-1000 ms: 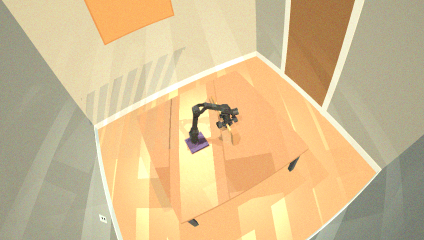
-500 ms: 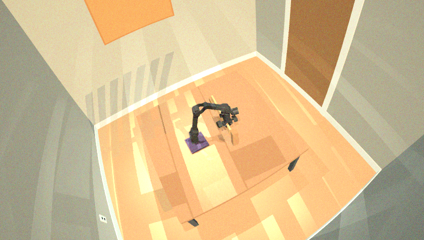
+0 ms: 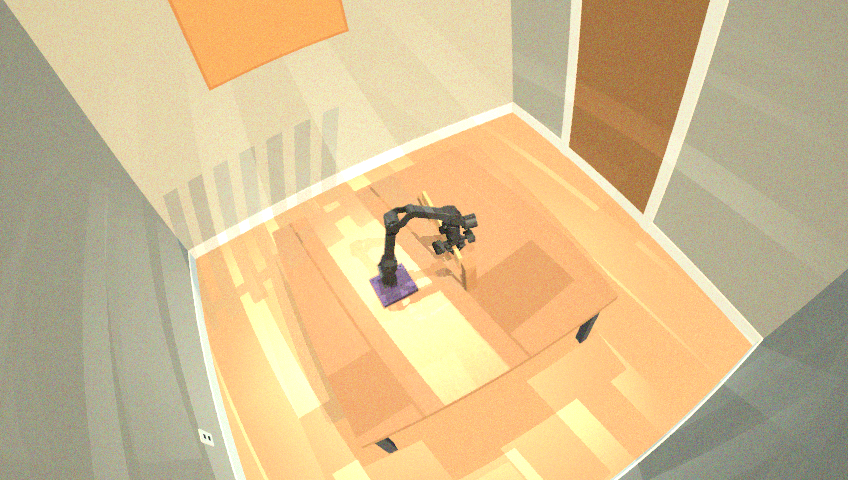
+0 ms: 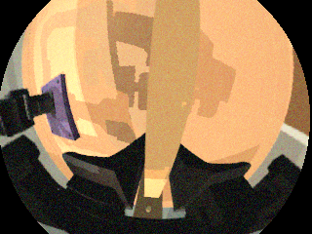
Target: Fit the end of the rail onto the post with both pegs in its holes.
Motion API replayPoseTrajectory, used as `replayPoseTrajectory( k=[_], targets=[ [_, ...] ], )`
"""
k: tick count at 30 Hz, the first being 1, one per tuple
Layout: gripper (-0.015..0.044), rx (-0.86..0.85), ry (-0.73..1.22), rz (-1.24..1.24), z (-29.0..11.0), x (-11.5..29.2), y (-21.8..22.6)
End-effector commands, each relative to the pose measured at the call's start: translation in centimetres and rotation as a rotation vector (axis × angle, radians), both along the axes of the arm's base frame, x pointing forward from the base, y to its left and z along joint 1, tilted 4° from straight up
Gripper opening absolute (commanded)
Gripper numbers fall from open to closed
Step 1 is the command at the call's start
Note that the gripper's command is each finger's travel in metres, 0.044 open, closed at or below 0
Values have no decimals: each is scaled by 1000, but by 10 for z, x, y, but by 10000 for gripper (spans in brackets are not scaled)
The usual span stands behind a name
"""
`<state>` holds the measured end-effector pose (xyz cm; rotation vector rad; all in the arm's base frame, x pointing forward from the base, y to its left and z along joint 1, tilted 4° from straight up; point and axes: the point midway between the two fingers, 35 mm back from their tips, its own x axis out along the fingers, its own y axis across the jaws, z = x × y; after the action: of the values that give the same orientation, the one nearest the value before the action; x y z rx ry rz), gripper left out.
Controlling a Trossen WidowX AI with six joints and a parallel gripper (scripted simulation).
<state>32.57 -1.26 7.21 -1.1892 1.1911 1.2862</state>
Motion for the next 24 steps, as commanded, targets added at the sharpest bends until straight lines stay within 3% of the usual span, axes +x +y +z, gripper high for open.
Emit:
replayPoseTrajectory(
  k=[1, 24],
  targets=[
    [0, 9, -32, 0, 11, 5, 1],
    [0, 9, -32, 0, 23, 4, 0]
  ],
)
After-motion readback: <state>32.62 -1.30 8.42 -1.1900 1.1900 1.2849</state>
